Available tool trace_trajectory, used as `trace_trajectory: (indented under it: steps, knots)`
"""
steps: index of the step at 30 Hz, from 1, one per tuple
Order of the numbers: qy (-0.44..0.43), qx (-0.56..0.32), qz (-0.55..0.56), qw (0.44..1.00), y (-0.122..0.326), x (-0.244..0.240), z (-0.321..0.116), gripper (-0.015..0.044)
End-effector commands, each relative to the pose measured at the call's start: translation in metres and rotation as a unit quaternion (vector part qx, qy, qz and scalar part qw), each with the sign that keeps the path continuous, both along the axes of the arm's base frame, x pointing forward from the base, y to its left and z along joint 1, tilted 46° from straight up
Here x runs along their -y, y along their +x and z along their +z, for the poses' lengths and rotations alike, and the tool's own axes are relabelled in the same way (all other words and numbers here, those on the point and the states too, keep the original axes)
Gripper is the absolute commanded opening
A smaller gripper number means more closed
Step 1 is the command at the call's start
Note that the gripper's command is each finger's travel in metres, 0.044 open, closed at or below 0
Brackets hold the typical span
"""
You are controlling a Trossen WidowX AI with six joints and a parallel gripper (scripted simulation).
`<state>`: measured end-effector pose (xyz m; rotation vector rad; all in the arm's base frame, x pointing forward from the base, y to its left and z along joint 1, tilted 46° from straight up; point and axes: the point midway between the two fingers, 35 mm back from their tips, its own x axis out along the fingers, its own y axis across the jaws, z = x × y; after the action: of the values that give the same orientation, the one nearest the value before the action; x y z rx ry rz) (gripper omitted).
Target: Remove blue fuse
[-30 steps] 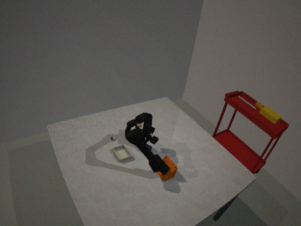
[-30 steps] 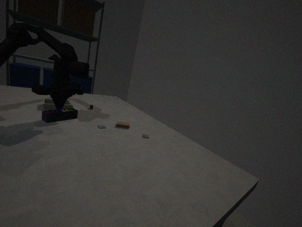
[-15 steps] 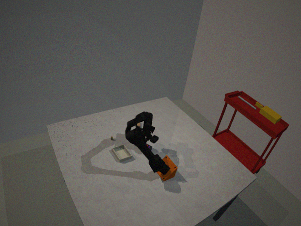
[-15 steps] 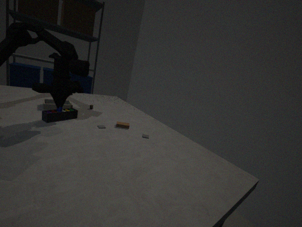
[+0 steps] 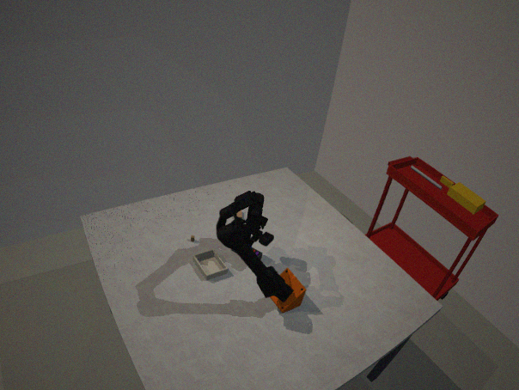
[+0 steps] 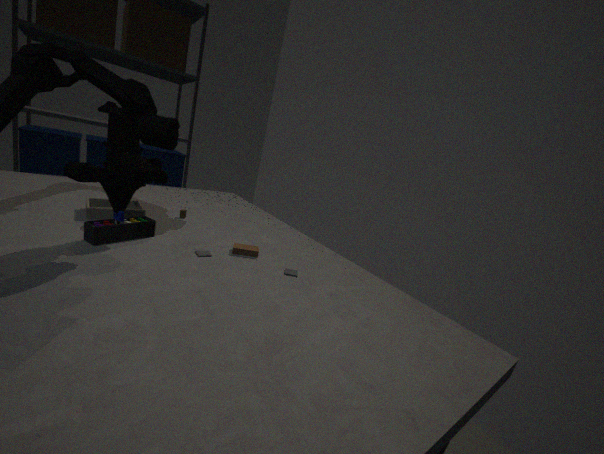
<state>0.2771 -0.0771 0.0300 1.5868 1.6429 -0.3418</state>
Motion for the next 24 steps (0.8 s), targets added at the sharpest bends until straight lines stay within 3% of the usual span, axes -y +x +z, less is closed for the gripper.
trace_trajectory:
  steps: [1,24]
  knots:
    - [-0.002,0.0,0.002,1.0,-0.001,0.002,0.002,0.0]
    - [-0.001,0.0,0.002,1.0,-0.003,0.013,0.013,0.0]
